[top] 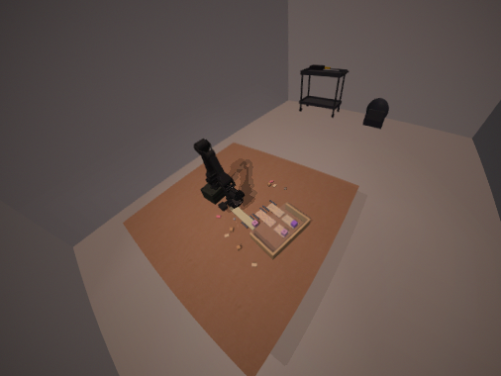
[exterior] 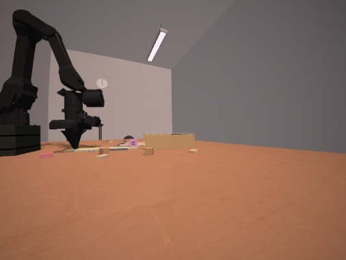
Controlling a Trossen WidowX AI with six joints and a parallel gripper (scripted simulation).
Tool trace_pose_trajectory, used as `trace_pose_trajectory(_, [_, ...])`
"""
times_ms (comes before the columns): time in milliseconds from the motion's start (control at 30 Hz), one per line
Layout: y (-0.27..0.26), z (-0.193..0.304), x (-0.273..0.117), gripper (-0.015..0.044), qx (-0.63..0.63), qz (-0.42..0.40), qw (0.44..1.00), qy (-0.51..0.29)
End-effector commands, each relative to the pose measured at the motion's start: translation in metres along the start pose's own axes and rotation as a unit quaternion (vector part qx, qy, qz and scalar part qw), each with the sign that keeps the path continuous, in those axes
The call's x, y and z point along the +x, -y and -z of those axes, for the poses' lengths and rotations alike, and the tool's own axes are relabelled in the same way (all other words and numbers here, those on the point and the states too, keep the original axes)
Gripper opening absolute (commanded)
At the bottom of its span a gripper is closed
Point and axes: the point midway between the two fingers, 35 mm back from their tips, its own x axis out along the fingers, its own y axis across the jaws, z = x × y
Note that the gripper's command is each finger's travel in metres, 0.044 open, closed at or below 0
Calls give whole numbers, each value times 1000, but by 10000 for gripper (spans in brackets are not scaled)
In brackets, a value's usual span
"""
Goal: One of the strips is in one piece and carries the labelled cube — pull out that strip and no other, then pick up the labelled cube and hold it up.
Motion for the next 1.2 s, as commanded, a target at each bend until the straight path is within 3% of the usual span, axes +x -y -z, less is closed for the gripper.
trace_pose_trajectory(0, [0,10,3,0,2,0,1000,-15])
trace_pose_trajectory(367, [0,10,3,0,2,0,1000,-15])
trace_pose_trajectory(533, [0,-3,-40,0,2,0,1000,-14])
trace_pose_trajectory(667, [0,-3,-42,0,2,0,1000,-14])
trace_pose_trajectory(1167, [-3,-60,-43,394,7,0,1000,-12])
